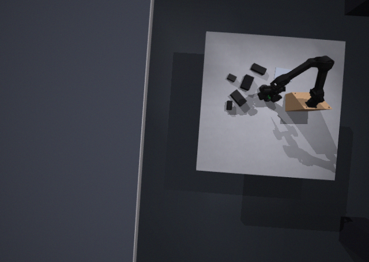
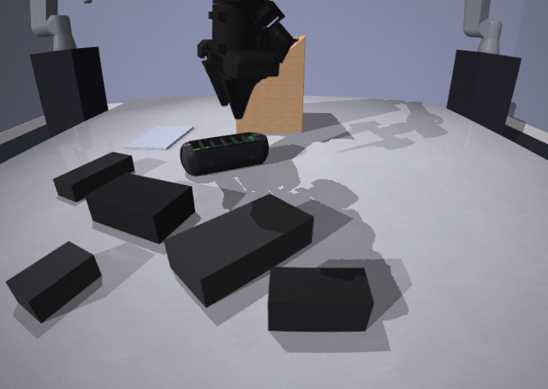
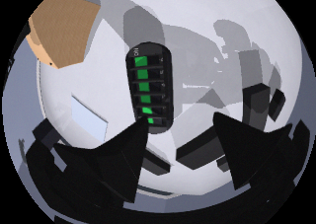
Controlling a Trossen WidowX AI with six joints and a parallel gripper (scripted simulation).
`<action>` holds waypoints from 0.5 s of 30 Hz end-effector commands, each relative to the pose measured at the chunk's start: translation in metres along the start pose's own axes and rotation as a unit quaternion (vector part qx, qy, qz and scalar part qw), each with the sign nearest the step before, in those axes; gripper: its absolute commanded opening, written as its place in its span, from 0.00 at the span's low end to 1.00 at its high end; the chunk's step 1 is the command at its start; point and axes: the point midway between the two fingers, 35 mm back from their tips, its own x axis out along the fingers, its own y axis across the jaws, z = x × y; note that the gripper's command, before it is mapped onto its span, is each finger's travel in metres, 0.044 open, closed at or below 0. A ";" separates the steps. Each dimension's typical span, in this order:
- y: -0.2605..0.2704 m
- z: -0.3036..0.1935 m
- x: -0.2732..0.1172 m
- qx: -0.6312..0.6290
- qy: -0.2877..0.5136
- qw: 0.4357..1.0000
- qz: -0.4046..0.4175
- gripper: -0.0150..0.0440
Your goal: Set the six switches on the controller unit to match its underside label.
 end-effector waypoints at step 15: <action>0.008 -0.001 -0.079 0.000 -0.001 1.000 -0.001 0.51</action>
